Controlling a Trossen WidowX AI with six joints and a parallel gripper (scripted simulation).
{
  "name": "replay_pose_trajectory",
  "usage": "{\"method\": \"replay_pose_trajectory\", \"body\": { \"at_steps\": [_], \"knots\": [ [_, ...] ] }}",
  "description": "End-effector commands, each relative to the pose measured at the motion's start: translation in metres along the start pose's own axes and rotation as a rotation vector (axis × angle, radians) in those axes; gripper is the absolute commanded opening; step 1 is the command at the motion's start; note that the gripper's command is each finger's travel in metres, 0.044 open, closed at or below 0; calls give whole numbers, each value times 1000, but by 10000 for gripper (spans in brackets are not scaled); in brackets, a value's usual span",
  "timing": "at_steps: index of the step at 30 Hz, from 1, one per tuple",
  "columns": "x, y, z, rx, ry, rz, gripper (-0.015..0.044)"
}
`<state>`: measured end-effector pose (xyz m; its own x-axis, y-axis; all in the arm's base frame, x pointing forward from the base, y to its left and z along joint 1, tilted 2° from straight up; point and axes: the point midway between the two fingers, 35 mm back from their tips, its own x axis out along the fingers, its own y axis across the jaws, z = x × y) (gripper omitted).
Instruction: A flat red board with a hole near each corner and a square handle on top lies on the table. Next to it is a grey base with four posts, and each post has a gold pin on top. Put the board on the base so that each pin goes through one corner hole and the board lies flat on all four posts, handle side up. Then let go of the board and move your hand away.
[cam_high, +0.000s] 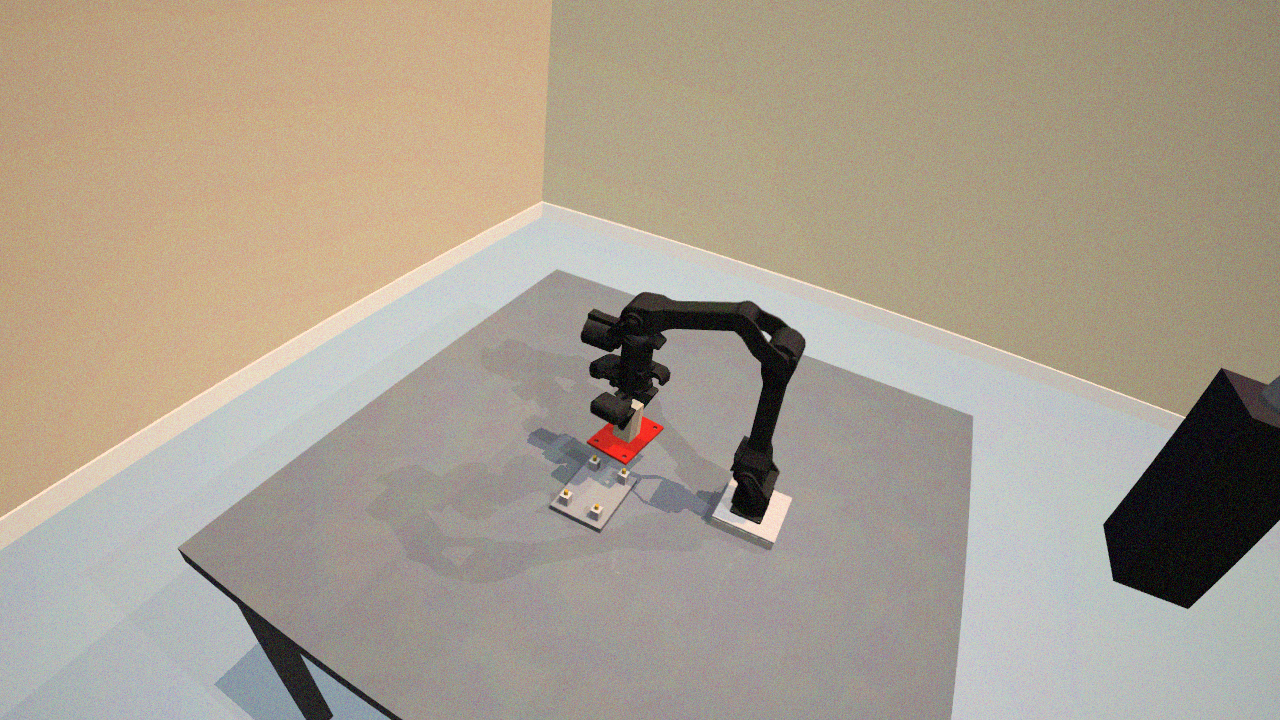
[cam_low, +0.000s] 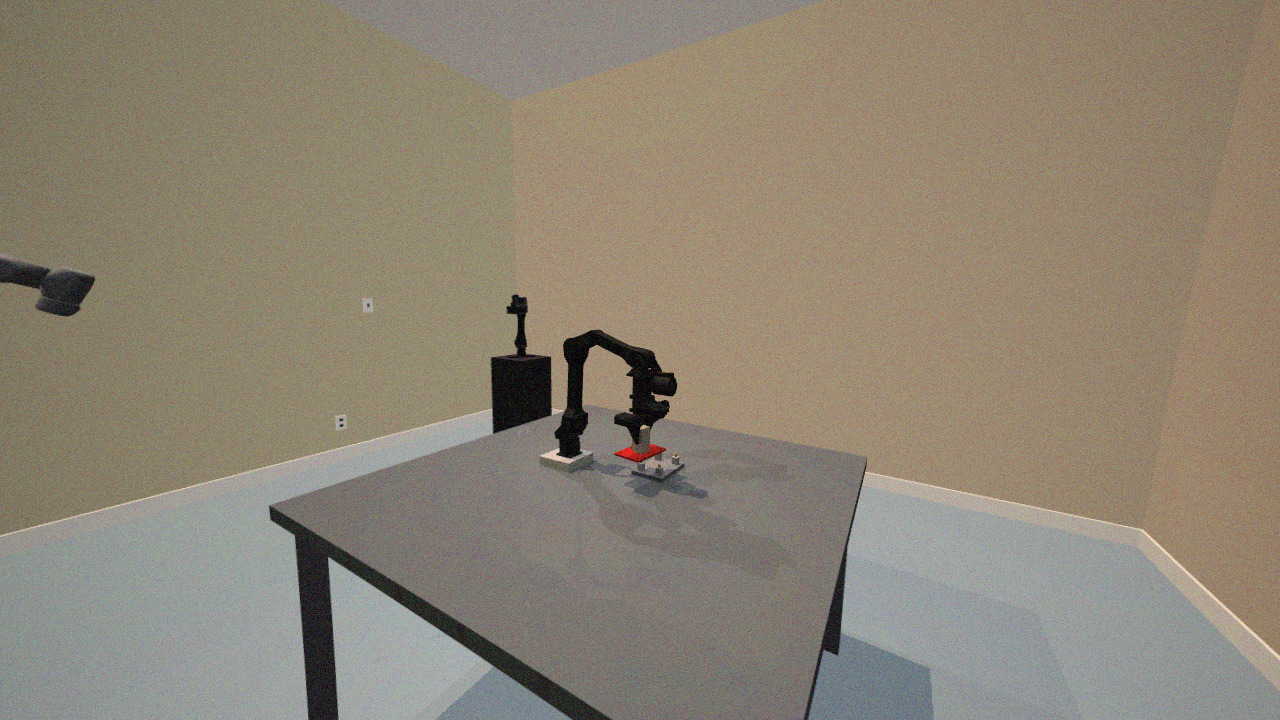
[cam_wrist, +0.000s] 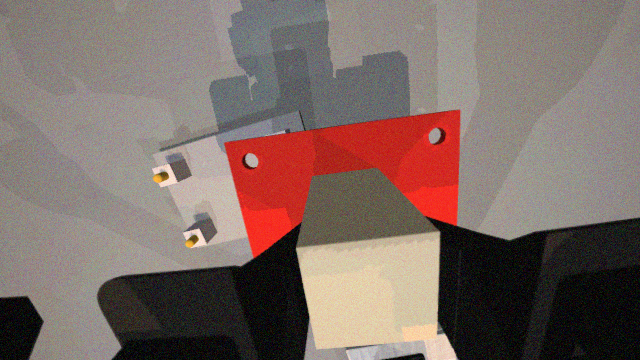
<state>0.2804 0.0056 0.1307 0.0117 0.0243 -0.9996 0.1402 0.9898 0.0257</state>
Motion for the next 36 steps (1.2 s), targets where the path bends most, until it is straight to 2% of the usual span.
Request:
{"method": "replay_pose_trajectory", "body": {
  "at_steps": [1, 36],
  "knots": [
    [1, 8, 2, -7, 6, 2, 0],
    [0, 97, -4, -124, -1, 6, 0]
  ]
}}
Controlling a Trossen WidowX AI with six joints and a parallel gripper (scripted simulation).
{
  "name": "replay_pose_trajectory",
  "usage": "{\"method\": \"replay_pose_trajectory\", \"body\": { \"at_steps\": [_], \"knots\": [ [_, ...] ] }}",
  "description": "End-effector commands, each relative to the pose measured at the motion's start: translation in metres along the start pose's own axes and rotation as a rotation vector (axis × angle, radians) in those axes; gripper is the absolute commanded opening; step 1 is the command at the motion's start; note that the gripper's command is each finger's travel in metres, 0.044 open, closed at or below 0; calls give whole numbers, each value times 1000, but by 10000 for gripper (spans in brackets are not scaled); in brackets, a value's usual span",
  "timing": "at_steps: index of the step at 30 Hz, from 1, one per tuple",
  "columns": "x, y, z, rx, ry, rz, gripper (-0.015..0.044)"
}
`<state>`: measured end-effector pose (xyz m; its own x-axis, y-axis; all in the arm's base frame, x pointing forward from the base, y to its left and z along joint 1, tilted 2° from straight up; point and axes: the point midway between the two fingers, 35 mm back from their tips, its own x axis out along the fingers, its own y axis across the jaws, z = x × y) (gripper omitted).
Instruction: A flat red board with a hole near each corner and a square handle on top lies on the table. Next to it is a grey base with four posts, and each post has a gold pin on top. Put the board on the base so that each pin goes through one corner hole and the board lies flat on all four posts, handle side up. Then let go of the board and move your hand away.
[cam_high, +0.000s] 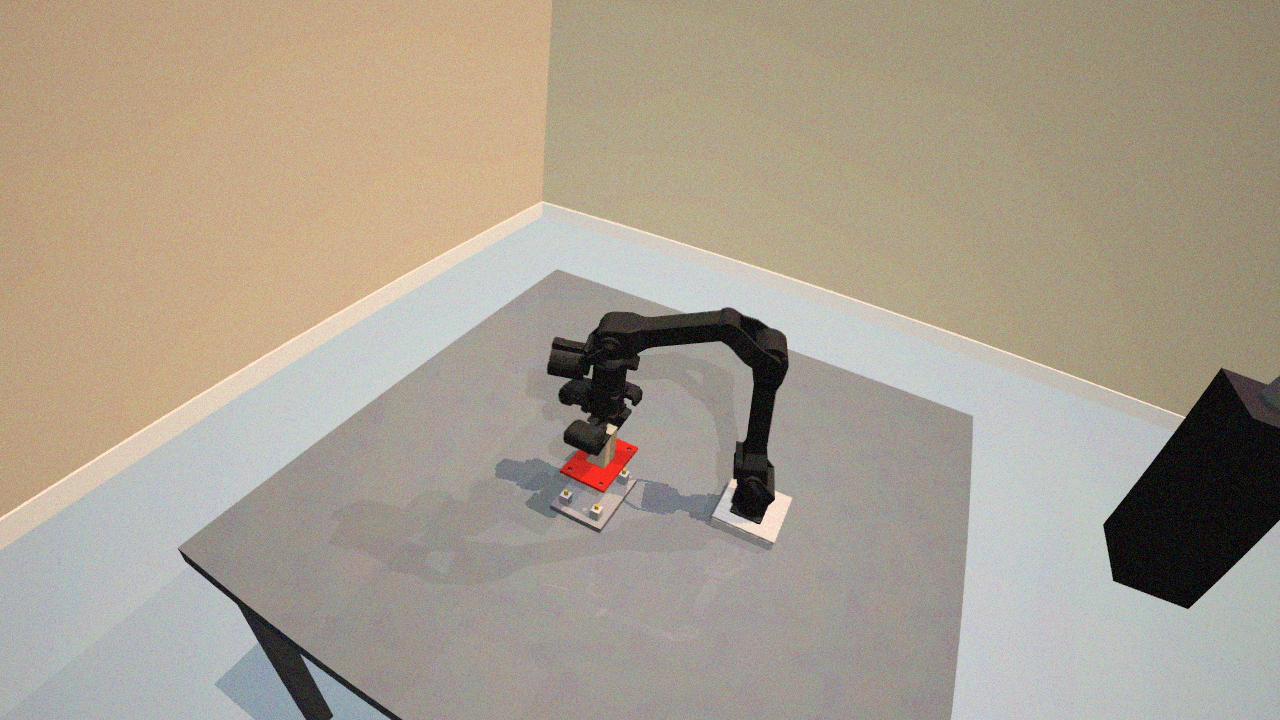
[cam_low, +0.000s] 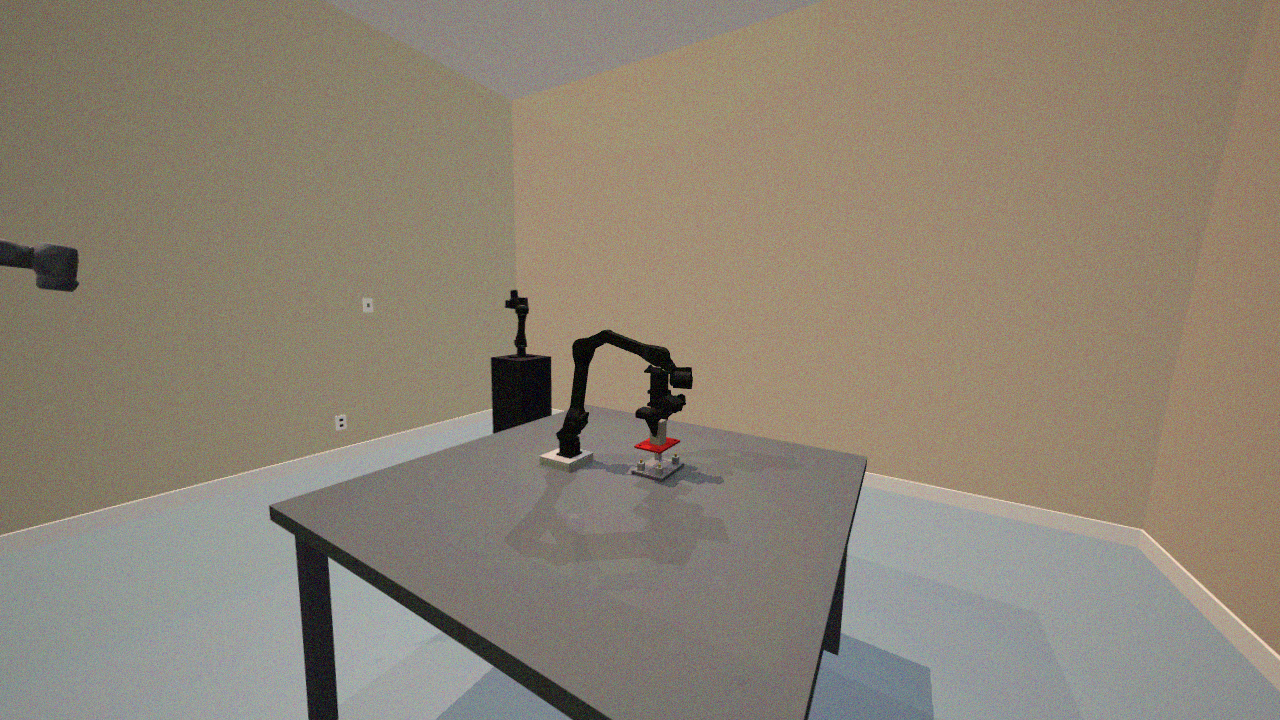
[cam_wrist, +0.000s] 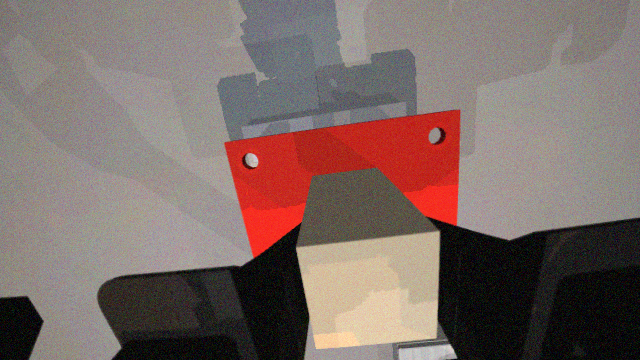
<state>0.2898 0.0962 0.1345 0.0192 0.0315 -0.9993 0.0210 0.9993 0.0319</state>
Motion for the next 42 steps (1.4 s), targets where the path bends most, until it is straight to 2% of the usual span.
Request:
{"method": "replay_pose_trajectory", "body": {
  "at_steps": [1, 17, 42],
  "knots": [
    [1, 8, 0, -7, 5, -1, 0],
    [1, 7, -1, -10, -1, 1, 0],
    [26, 10, -1, -5, 0, 1, 0]
  ]
}}
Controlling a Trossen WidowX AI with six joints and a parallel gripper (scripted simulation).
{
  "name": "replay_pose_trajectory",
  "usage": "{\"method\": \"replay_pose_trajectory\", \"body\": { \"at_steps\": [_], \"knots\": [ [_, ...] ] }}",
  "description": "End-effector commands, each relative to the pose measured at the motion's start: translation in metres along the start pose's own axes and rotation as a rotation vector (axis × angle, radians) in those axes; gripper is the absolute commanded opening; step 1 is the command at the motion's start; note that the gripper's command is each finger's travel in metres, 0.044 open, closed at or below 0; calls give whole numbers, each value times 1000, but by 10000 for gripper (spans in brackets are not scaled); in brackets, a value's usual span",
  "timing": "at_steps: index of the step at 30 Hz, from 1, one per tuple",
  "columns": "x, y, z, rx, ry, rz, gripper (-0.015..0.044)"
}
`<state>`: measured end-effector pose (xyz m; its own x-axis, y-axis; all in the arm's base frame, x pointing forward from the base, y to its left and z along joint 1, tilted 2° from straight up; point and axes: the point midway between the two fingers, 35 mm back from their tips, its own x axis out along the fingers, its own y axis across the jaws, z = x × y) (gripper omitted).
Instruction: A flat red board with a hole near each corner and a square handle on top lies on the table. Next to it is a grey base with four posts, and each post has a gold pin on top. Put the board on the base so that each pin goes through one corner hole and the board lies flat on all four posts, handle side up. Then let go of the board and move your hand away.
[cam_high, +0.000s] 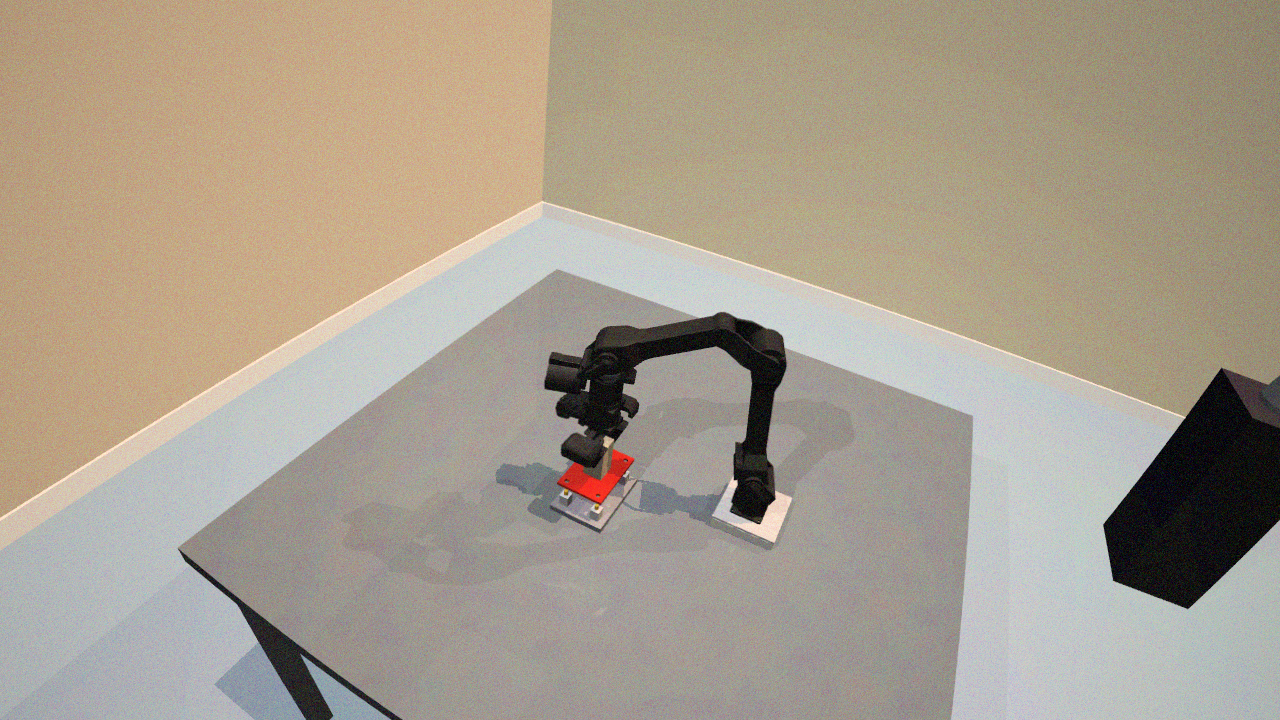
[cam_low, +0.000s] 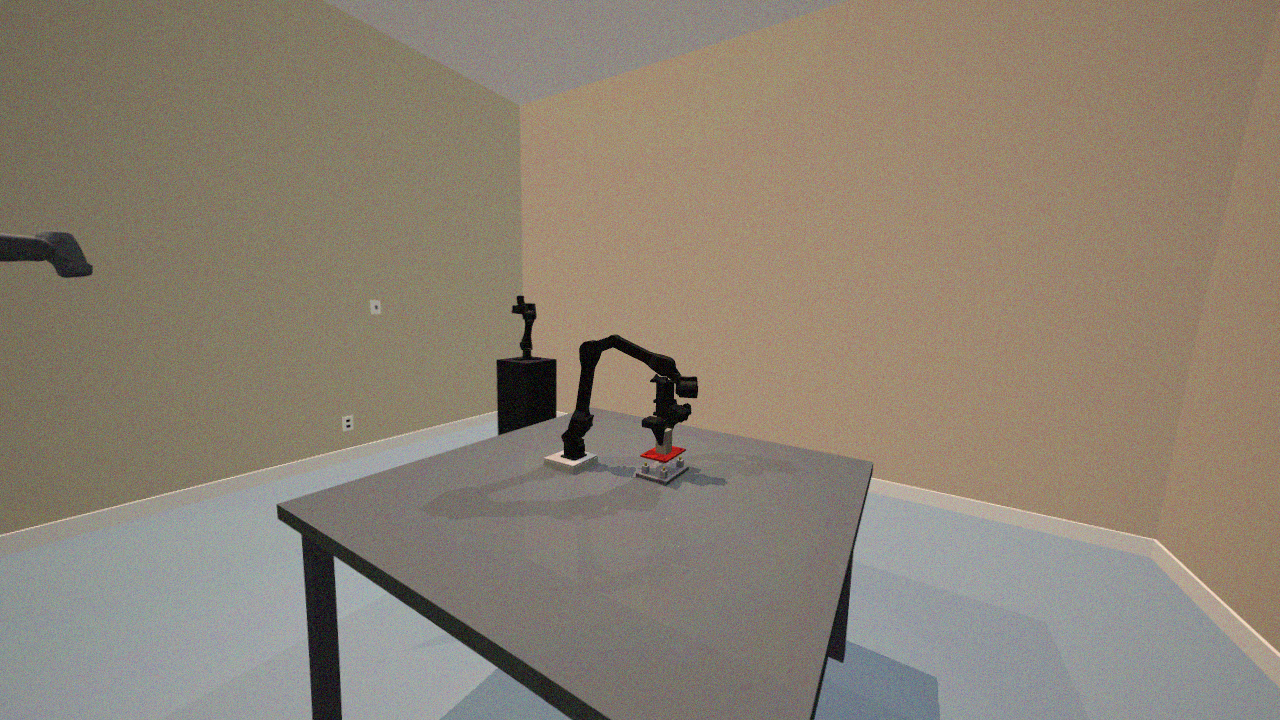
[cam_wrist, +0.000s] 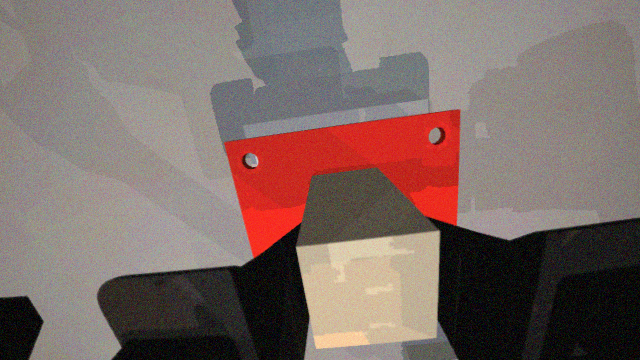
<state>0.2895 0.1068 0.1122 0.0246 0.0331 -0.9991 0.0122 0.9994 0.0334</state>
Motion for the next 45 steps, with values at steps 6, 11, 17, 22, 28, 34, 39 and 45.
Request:
{"method": "replay_pose_trajectory", "body": {
  "at_steps": [6, 11, 17, 22, 28, 34, 39, 45],
  "knots": [
    [9, 0, -1, 3, 5, -1, 0],
    [12, 0, -1, 2, 4, -1, 0],
    [9, 0, 0, 0, 0, 0, 0],
    [11, 0, 0, 0, 0, 0, 0],
    [14, 0, -1, 0, 0, 0, 0],
    [17, 0, -1, 1, 0, 0, 0],
    [19, 0, -1, 2, 0, 0, 0],
    [21, 0, 0, 3, 0, 0, 0]
  ]
}}
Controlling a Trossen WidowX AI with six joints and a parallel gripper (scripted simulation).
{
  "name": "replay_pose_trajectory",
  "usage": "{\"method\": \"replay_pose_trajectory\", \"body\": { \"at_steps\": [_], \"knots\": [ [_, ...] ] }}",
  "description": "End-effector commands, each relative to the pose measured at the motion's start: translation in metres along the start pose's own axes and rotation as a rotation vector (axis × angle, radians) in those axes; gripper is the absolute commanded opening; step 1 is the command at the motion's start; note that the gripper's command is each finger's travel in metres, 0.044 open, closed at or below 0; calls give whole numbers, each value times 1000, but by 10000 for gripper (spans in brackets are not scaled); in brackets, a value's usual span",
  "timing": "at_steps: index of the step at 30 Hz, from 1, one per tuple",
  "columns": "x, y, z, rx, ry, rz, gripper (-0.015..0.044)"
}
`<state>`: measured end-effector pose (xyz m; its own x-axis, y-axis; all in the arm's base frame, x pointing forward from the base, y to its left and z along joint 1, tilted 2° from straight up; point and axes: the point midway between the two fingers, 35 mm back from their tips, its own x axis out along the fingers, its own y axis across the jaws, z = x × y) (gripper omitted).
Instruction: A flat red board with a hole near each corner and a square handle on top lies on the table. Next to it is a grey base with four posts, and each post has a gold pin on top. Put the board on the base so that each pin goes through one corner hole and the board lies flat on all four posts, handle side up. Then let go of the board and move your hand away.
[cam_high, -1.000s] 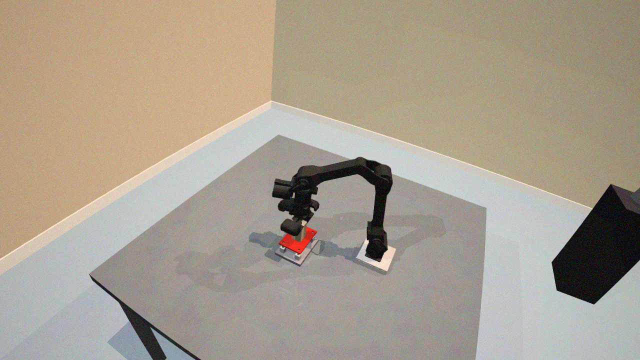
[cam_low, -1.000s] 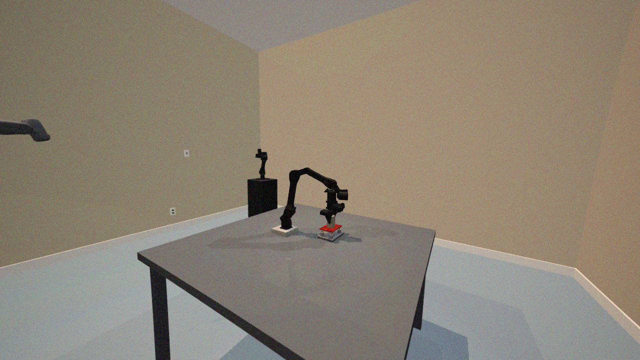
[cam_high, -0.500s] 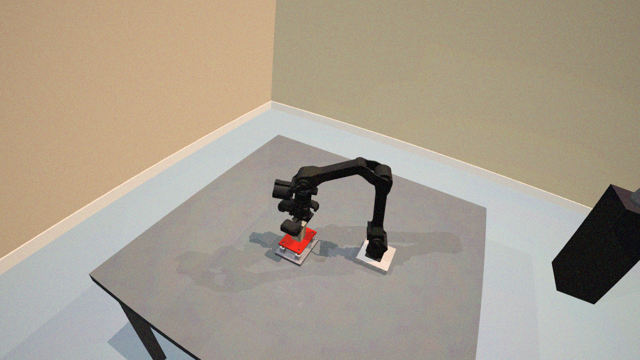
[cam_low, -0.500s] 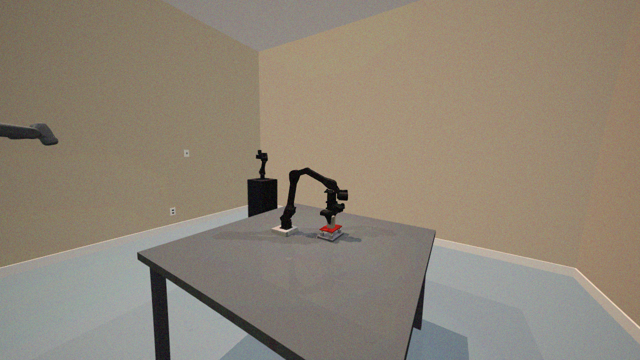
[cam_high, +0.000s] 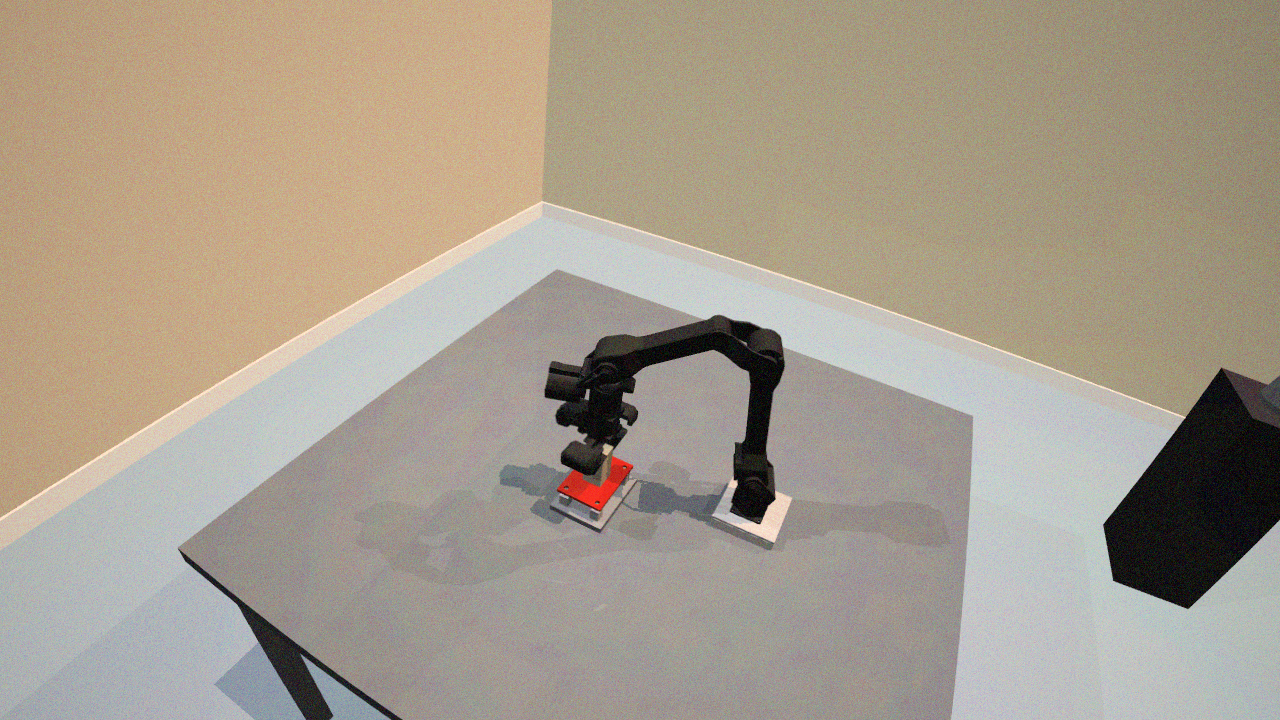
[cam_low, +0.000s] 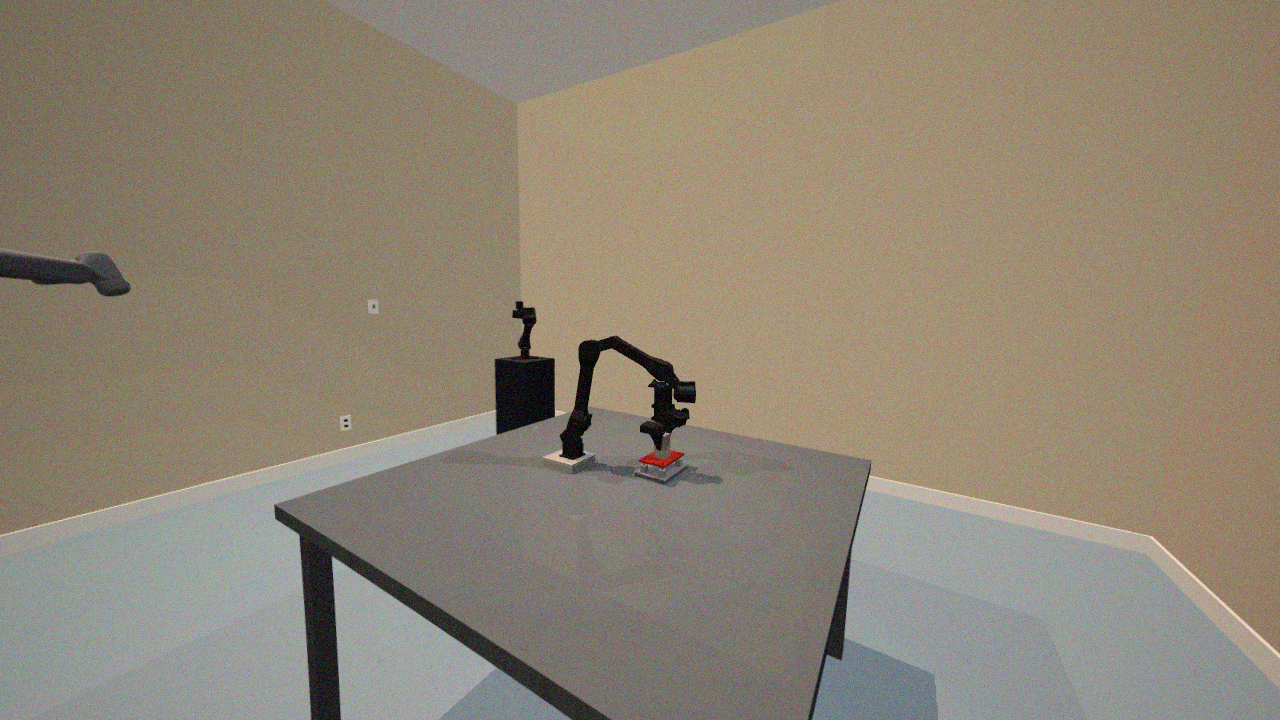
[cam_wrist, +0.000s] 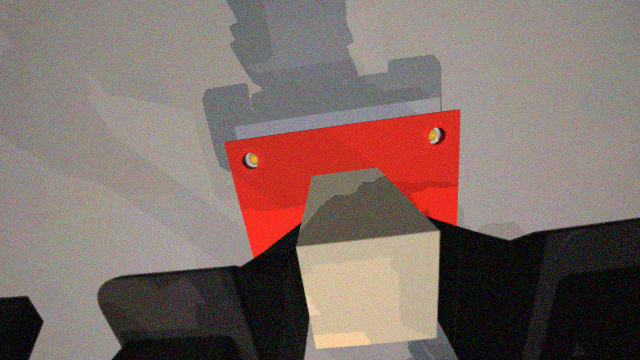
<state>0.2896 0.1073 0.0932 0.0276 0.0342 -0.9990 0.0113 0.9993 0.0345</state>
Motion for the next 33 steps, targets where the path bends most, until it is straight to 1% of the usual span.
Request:
{"method": "replay_pose_trajectory", "body": {
  "at_steps": [1, 5, 22, 30, 33],
  "knots": [
    [2, 0, 0, 4, 3, -1, 0],
    [4, 0, 0, 4, 3, -1, 0],
    [-1, 0, 0, 1, 0, 0, 440],
    [-35, 0, 1, 1, 1, 0, 440],
    [-40, 0, 1, 1, 1, 0, 440]
  ]
}}
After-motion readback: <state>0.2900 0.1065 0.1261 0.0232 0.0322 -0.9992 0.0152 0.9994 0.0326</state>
